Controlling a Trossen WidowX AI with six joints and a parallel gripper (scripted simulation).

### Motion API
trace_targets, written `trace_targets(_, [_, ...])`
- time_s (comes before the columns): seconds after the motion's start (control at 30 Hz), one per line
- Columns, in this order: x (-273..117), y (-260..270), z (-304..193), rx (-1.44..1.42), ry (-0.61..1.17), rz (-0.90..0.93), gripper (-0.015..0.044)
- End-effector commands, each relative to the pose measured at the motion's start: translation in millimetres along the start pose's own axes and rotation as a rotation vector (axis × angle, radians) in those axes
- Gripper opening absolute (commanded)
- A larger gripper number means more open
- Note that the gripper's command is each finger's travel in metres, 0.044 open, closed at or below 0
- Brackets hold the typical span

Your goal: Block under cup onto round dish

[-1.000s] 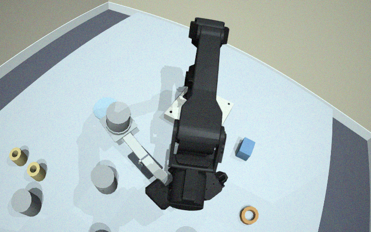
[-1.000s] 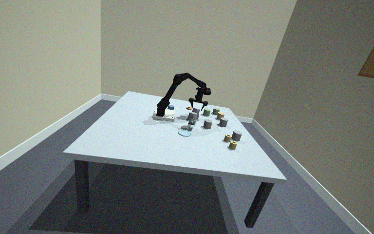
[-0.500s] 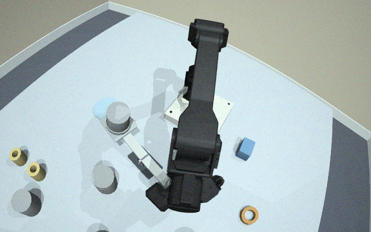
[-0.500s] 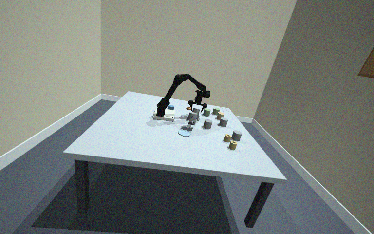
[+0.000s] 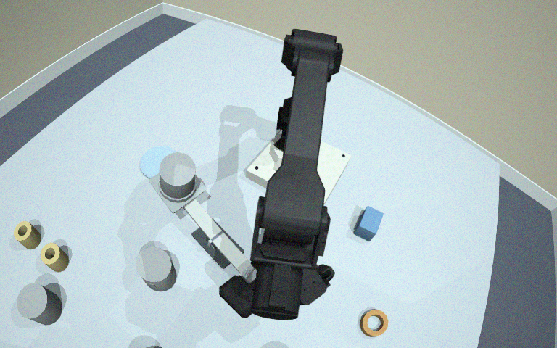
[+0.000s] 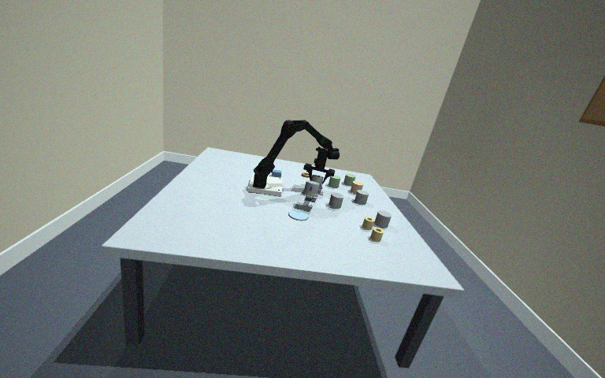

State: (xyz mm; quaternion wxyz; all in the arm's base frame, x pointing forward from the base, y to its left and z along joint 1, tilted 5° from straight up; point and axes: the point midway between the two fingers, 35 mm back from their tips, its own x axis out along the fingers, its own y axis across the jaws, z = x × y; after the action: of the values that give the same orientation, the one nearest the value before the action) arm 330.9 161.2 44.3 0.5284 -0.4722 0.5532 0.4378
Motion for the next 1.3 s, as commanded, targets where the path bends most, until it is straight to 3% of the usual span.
trace_targets(0.0, [2, 1, -1, -0.005, 0.003, 0.005, 0.0327])
trace_targets(0.1, [2, 1, -1, -0.005, 0.003, 0.005, 0.0308])
trace_targets(0.5, [-8, -1, 1, -0.004, 0.003, 0.005, 0.0000])
trace_targets(1.27, [-38, -5, 4, -0.004, 0.002, 0.005, 0.0000])
